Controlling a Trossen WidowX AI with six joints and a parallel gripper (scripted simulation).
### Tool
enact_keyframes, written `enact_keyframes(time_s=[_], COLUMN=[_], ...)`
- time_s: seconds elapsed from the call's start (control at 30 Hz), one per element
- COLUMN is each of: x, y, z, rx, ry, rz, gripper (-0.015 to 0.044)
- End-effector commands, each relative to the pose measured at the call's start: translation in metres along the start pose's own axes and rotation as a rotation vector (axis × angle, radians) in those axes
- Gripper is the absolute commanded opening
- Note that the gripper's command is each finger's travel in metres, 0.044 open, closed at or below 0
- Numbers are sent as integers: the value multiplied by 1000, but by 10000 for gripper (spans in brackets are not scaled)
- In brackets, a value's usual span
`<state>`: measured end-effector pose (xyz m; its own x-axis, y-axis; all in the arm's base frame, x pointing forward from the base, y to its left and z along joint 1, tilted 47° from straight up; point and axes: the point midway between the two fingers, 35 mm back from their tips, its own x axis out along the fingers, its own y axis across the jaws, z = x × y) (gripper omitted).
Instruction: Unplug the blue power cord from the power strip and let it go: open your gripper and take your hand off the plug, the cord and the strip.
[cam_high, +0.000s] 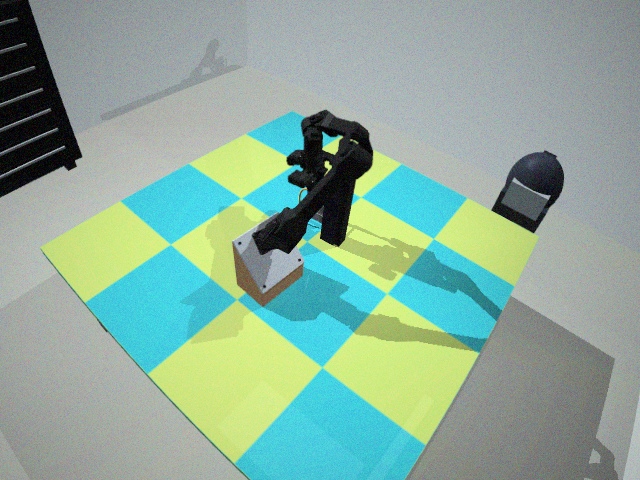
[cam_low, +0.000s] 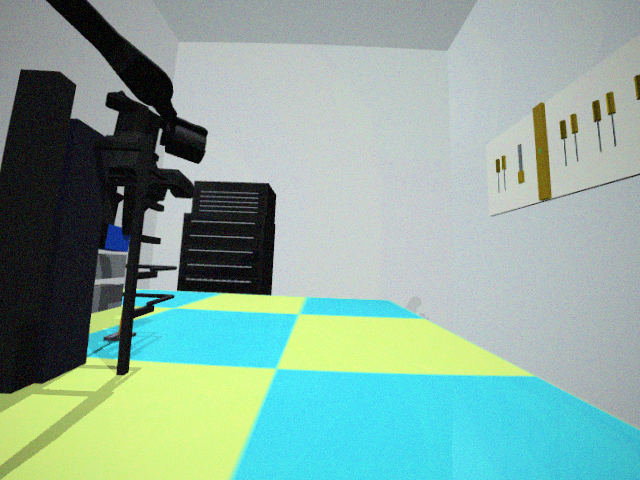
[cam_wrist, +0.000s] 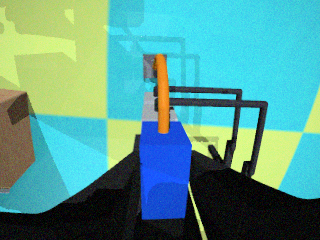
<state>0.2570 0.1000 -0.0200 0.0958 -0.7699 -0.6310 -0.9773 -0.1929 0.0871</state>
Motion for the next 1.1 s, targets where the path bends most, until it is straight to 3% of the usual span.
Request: enact_keyframes(time_s=[0.0, 0.37, 0.53, 0.9, 1.07], x=[-14, -18, -7, -8, -20], y=[0, 2, 0, 0, -1], z=[40, 57, 35, 38, 75], rx=[-2, -3, -3, -3, -3], ry=[-89, -89, -85, -85, -89], rz=[-13, -13, -13, -13, -14], gripper=[0, 0, 131, 420, 440])
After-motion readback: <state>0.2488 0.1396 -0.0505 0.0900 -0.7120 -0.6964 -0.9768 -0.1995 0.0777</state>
